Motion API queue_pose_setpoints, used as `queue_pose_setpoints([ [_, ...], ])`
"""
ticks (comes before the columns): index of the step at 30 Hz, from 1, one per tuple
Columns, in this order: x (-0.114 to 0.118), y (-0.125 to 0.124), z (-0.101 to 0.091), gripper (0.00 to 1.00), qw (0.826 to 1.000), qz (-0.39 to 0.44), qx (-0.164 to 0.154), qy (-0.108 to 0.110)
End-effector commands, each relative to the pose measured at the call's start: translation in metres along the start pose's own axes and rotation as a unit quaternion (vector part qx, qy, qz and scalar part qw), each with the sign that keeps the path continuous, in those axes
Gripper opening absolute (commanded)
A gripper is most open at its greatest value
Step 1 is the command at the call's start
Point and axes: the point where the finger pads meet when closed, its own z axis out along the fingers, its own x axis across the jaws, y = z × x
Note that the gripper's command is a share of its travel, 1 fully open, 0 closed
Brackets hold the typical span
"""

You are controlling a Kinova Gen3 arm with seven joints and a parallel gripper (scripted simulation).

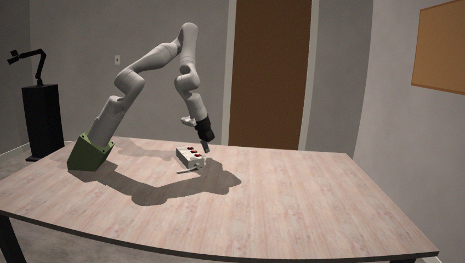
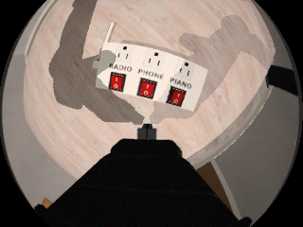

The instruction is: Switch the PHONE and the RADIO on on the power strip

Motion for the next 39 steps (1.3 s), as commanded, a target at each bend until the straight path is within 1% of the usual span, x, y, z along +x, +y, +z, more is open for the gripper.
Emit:
queue_pose_setpoints([
  [1,0.000,0.001,-0.001,0.00,1.000,0.000,-0.001,0.000],
  [4,0.002,0.005,-0.006,0.00,1.000,-0.002,0.000,0.002],
  [6,0.004,0.010,-0.015,0.00,1.000,-0.003,0.000,0.003],
  [13,0.005,0.030,-0.060,0.00,1.000,-0.005,-0.001,0.003],
  [14,0.005,0.030,-0.060,0.00,1.000,-0.005,-0.001,0.003],
  [15,0.004,0.032,-0.065,0.00,1.000,-0.004,-0.001,0.003],
  [17,0.004,0.032,-0.065,0.00,1.000,-0.004,-0.001,0.003],
  [20,0.001,0.034,-0.076,0.00,1.000,-0.001,-0.001,0.001],
  [23,-0.001,0.035,-0.080,0.00,1.000,-0.001,-0.001,0.000],
  [39,-0.001,0.035,-0.080,0.00,1.000,-0.001,-0.001,0.000],
])
